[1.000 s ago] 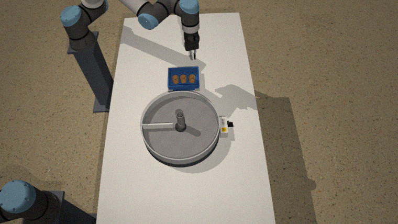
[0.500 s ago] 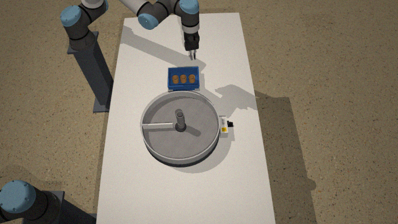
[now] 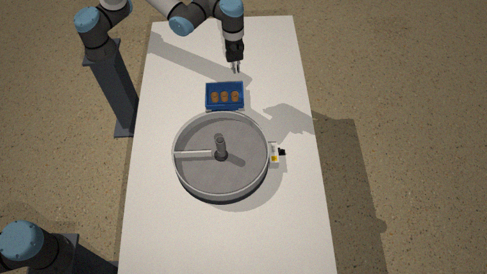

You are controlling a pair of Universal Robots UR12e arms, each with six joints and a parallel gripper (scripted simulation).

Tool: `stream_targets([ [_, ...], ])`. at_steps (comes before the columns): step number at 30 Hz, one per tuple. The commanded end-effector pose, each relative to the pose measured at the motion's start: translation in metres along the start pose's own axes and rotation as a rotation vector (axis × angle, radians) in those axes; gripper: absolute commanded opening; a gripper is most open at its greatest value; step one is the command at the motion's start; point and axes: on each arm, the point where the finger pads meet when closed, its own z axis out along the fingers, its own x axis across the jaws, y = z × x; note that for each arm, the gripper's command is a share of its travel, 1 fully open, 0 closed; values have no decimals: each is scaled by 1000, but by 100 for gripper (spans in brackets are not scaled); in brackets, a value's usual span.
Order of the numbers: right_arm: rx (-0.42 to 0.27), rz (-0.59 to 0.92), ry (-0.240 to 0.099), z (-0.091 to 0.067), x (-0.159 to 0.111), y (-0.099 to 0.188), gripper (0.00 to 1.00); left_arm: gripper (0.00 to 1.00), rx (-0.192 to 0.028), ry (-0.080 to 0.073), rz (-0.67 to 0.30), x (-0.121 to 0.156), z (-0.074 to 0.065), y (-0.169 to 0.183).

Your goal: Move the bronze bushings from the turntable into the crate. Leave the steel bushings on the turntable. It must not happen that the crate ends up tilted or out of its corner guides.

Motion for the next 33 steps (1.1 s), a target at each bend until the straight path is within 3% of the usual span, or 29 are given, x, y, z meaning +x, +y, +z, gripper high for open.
stream_targets([
  [1, 1, -1, 0, 0, 1, 0, 100, 38, 2, -1, -1, -2, -2, 0],
  [32, 1, -1, 0, 0, 1, 0, 100, 38, 2, -1, -1, -2, -2, 0],
  [33, 1, -1, 0, 0, 1, 0, 100, 100, 2, -1, -1, -3, -2, 0],
])
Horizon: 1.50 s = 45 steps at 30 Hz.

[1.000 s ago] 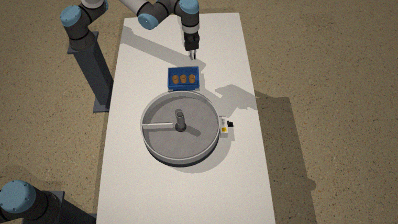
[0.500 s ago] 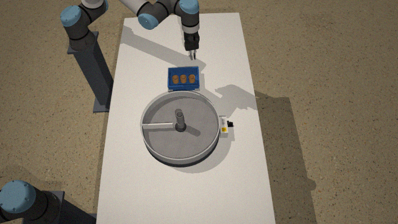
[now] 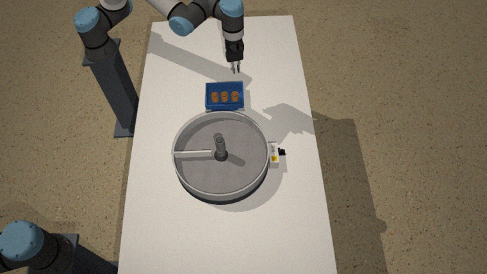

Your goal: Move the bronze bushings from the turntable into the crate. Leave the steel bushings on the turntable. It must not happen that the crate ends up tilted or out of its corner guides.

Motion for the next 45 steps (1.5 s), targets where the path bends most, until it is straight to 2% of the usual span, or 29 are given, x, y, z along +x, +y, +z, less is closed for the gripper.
stream_targets([
  [1, 1, -1, 0, 0, 1, 0, 100, 100, 3, -2, -1, -3, -4, 0],
  [7, 1, -1, 0, 0, 1, 0, 100, 100, 5, -4, -1, -3, -22, 0],
  [11, 1, -1, 0, 0, 1, 0, 100, 100, 5, -4, -1, -3, -23, 0],
  [16, 1, -1, 0, 0, 1, 0, 100, 100, 0, 1, -1, -2, -16, 1],
  [45, 1, -1, 0, 0, 1, 0, 100, 100, 2, -1, -1, -2, -19, 1],
])
